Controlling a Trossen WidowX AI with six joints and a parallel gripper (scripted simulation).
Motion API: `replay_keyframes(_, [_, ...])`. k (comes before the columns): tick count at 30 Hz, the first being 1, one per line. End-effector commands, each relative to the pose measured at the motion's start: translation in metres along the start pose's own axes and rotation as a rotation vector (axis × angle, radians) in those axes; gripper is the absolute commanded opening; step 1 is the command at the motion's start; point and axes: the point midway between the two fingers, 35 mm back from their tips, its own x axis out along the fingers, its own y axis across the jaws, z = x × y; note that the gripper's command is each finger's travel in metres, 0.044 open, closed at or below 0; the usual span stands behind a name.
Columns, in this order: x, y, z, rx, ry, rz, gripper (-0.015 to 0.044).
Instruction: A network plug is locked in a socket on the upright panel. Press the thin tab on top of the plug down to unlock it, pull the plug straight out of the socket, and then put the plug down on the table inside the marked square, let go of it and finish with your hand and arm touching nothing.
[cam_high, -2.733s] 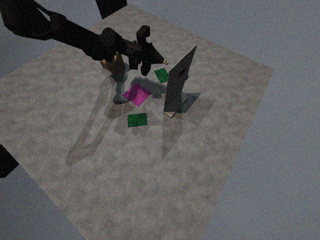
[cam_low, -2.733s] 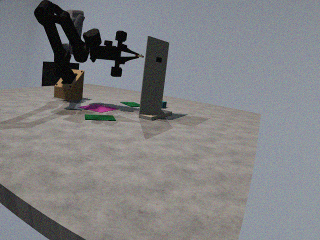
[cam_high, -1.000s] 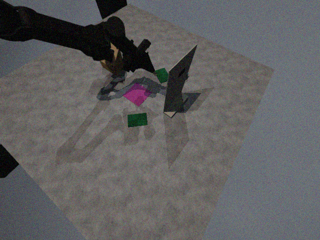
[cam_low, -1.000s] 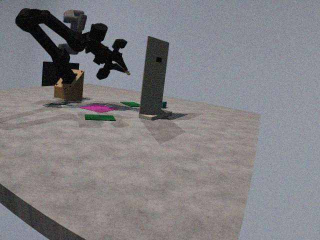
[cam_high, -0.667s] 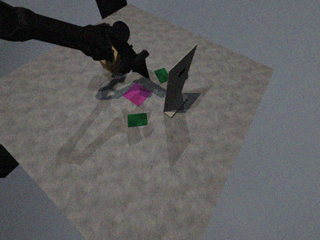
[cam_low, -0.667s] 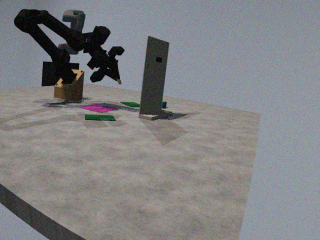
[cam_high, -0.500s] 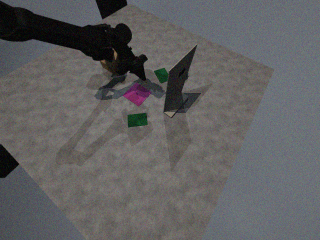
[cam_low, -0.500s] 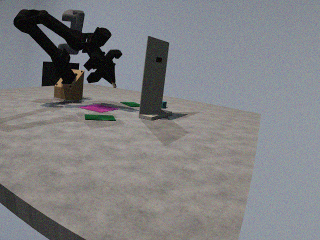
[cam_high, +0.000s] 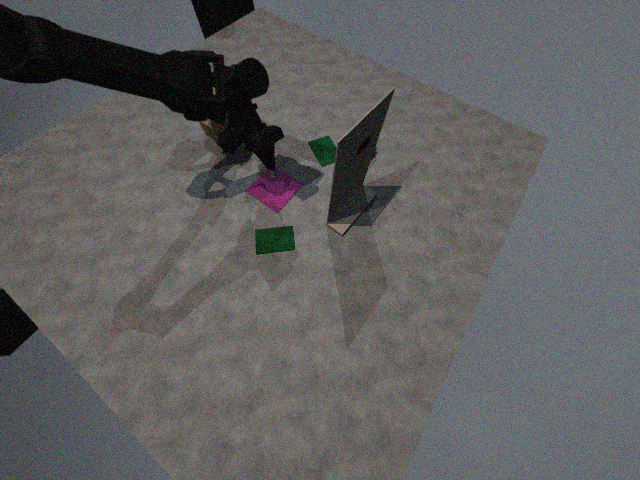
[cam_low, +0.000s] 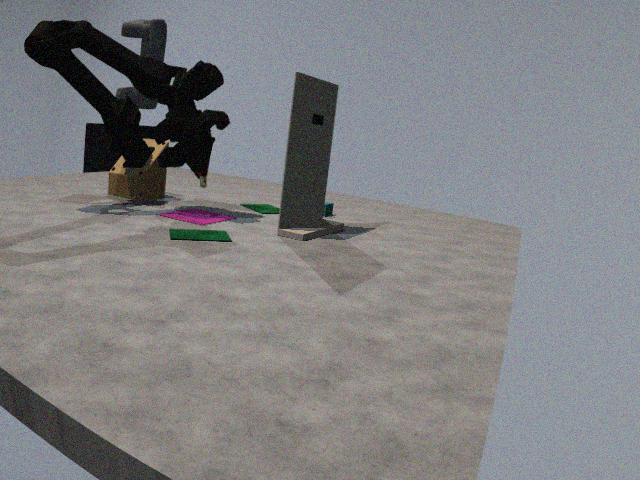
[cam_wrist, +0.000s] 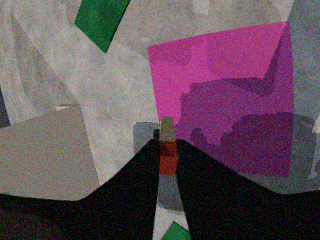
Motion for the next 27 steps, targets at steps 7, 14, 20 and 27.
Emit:
replay_keyframes(7, [0.004,0.000,0.001,0.020,-0.007,-0.001,0.0000])
replay_keyframes(14, [0.010,-0.003,0.000,0.021,-0.006,-0.003,0.0000])
replay_keyframes(20, [0.015,-0.006,-0.001,0.022,-0.004,-0.005,0.0000])
replay_keyframes(27, [0.020,-0.009,-0.002,0.022,-0.003,-0.006,0.0000])
